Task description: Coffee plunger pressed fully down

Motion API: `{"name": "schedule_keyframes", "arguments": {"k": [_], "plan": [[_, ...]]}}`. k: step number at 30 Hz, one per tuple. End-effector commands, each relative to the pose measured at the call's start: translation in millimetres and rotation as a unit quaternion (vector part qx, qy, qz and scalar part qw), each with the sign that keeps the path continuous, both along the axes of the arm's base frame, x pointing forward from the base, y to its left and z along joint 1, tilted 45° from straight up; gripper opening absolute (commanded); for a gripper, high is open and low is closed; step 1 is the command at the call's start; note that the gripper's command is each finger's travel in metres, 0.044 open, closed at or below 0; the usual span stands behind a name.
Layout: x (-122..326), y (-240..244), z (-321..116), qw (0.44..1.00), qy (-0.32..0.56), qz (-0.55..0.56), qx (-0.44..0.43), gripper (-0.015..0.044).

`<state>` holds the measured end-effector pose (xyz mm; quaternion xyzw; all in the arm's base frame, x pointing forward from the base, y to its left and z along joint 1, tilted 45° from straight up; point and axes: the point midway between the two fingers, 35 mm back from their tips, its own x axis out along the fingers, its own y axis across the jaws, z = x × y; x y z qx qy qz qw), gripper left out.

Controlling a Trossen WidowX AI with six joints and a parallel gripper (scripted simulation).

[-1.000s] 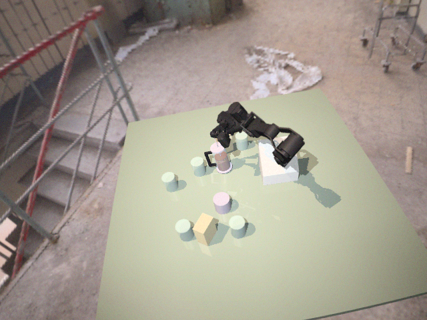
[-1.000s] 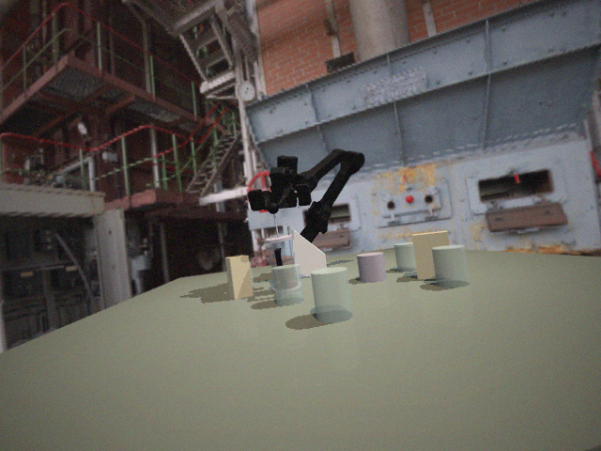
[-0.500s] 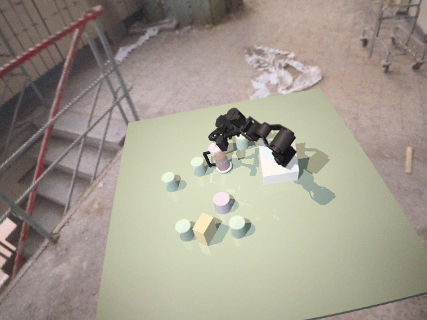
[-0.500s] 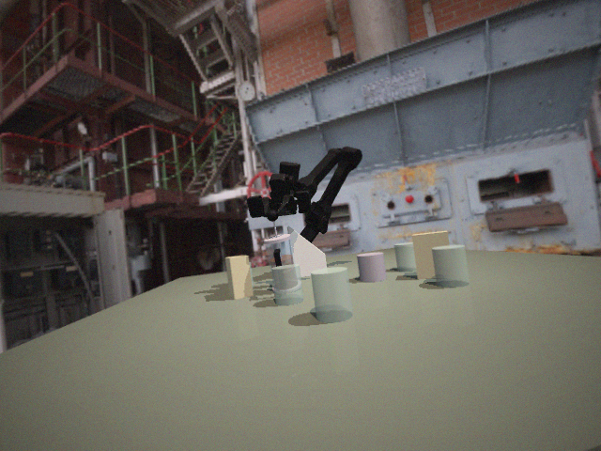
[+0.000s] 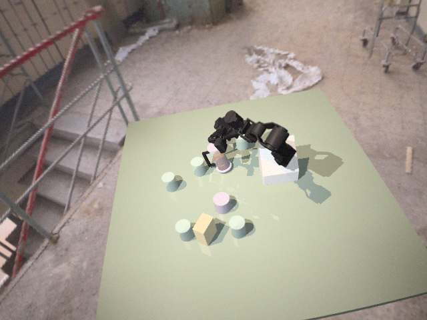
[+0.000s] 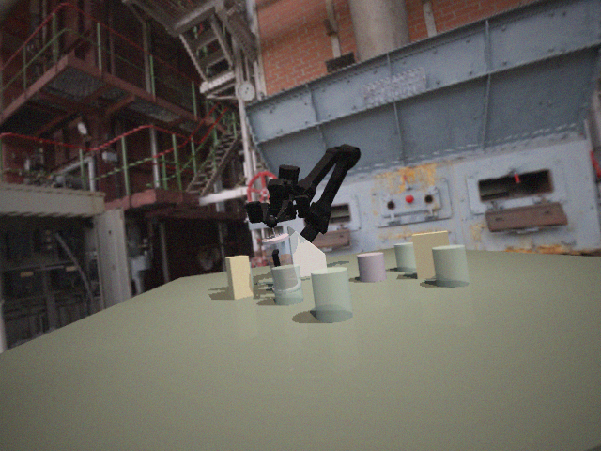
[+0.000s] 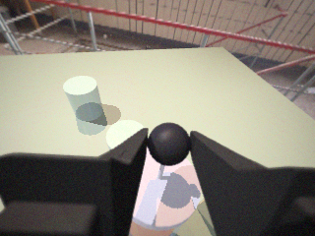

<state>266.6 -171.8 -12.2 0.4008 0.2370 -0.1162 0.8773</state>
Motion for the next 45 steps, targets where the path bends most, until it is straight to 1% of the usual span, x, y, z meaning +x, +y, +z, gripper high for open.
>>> {"name": "schedule_keyframes", "arguments": {"k": [1, 45], "plan": [[-0.2, 11.1, -9.8, 1.0, 0.013, 0.01, 0.025, 0.0126], [4.2, 1.6, -9.7, 1.0, 0.009, 0.007, 0.018, 0.0126]]}}
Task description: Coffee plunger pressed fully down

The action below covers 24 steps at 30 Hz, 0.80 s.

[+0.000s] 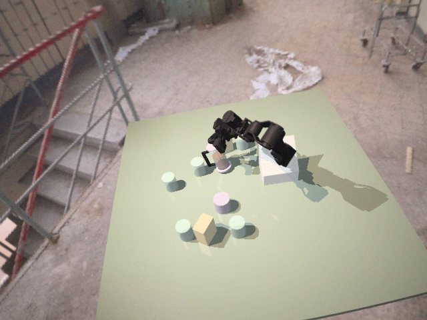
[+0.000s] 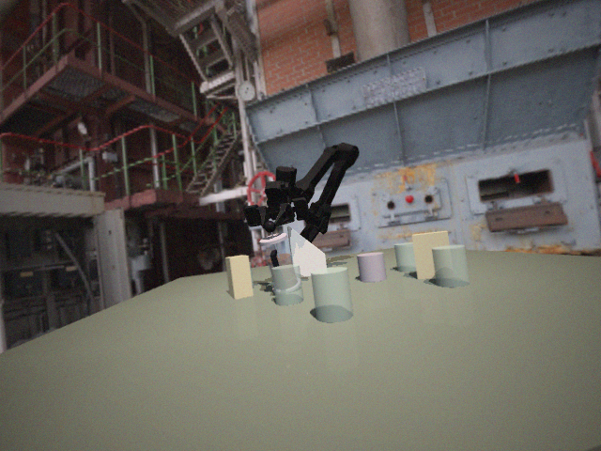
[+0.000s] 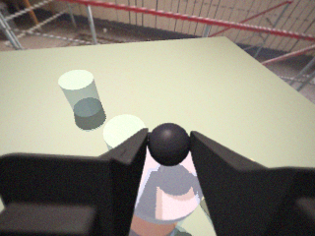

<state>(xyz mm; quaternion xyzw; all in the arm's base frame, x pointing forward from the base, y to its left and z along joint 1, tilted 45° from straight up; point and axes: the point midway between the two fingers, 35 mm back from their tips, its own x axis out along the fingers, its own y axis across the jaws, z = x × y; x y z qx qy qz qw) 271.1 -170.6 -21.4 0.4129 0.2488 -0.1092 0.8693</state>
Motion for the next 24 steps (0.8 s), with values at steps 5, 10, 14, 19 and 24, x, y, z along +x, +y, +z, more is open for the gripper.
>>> {"name": "schedule_keyframes", "arguments": {"k": [5, 10, 14, 19, 24], "plan": [[-0.3, 0.4, -0.5, 1.0, 0.001, 0.0, 0.001, 0.0231], [-0.3, 0.4, -0.5, 1.0, 0.001, 0.0, 0.001, 0.0363], [-0.3, 0.4, -0.5, 1.0, 0.001, 0.0, 0.001, 0.044], [-0.7, -4.3, 3.2, 1.0, 0.0, -0.005, -0.003, 0.044], [-13.7, -17.1, 23.6, 1.0, 0.006, 0.001, -0.002, 0.044]]}}
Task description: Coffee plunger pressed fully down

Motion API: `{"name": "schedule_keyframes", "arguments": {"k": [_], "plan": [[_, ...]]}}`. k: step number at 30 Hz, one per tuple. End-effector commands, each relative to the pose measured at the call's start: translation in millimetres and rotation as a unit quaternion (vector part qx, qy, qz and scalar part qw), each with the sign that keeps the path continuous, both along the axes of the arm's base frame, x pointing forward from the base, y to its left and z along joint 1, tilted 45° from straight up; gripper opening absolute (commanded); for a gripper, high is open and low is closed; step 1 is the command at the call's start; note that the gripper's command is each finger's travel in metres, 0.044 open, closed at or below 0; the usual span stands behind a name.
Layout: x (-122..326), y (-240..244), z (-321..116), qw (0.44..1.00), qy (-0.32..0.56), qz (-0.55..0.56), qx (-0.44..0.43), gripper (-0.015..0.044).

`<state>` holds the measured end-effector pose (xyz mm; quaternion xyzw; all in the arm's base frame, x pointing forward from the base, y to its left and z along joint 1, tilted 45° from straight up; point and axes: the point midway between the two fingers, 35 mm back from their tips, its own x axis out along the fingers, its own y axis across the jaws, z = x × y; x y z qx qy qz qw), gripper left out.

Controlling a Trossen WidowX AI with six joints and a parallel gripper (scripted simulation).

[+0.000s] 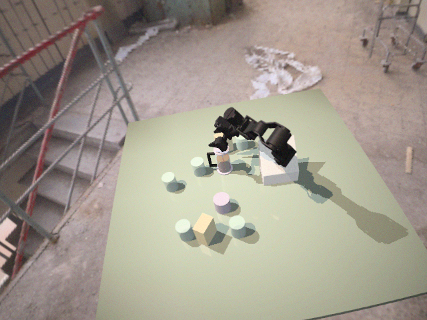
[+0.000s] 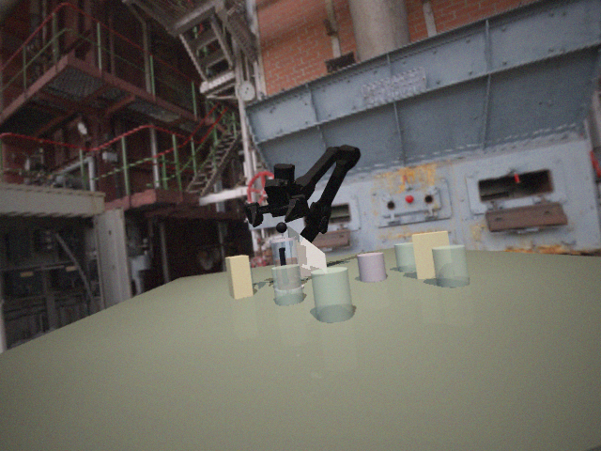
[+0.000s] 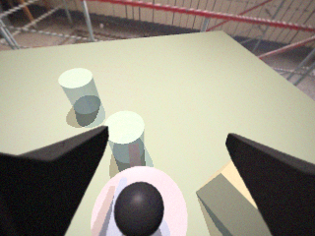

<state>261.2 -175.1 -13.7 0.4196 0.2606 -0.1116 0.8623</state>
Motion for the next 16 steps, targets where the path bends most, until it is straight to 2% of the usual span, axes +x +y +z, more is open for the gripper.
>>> {"name": "schedule_keyframes", "arguments": {"k": [1, 7, 16], "plan": [[-8.9, -15.9, 24.1, 1.0, -0.005, 0.003, -0.01, 0.044], [-37.0, -22.1, 66.6, 1.0, -0.009, 0.008, -0.003, 0.044], [-37.7, -21.9, 67.3, 1.0, -0.01, 0.008, -0.003, 0.044]]}}
